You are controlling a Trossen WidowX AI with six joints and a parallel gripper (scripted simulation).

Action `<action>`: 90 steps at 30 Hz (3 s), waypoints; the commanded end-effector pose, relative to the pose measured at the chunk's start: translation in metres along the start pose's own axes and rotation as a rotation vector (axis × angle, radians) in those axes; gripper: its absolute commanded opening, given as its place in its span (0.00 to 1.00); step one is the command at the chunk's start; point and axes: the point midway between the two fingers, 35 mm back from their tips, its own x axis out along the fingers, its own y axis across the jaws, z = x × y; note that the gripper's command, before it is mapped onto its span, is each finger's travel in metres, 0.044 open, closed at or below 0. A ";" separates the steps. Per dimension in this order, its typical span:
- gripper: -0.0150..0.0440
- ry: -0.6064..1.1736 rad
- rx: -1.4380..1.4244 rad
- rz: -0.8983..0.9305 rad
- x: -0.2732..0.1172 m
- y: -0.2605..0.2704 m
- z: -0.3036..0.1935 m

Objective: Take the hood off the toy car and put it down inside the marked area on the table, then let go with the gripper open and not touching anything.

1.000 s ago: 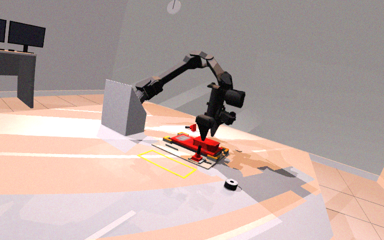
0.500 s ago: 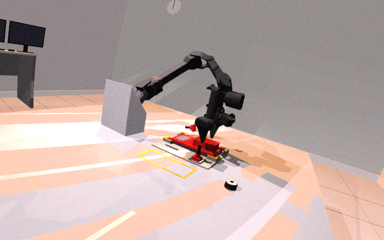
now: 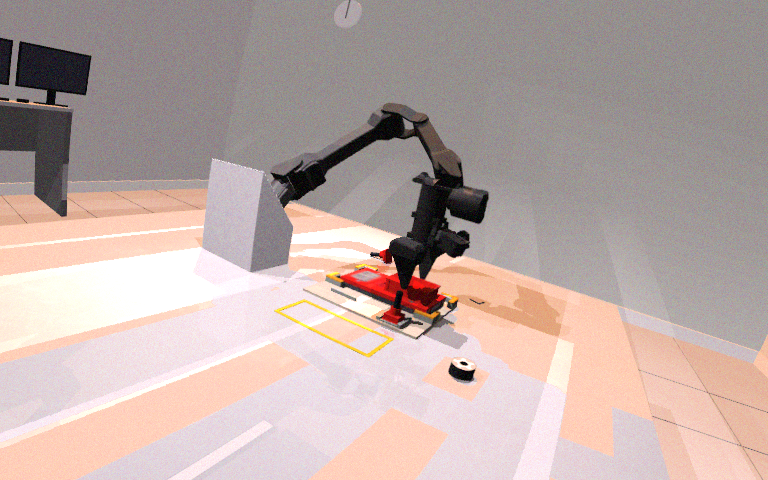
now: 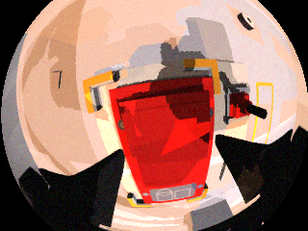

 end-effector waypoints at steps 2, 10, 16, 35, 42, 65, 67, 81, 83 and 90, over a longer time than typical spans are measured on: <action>1.00 0.000 0.004 0.004 0.003 0.000 -0.001; 1.00 0.000 0.004 0.004 0.006 0.000 -0.001; 1.00 0.000 0.004 0.005 0.009 0.000 -0.001; 0.45 0.000 0.000 0.000 0.006 0.000 0.000; 0.25 0.000 0.000 0.000 0.001 0.000 0.000; 0.25 0.000 0.001 0.000 -0.014 0.000 0.000; 0.25 0.000 0.001 0.000 -0.015 0.000 0.000; 0.25 0.000 0.001 -0.001 -0.039 -0.001 0.001; 0.25 0.000 0.001 -0.002 -0.048 -0.001 0.001; 0.25 0.007 0.009 0.001 -0.056 -0.005 -0.001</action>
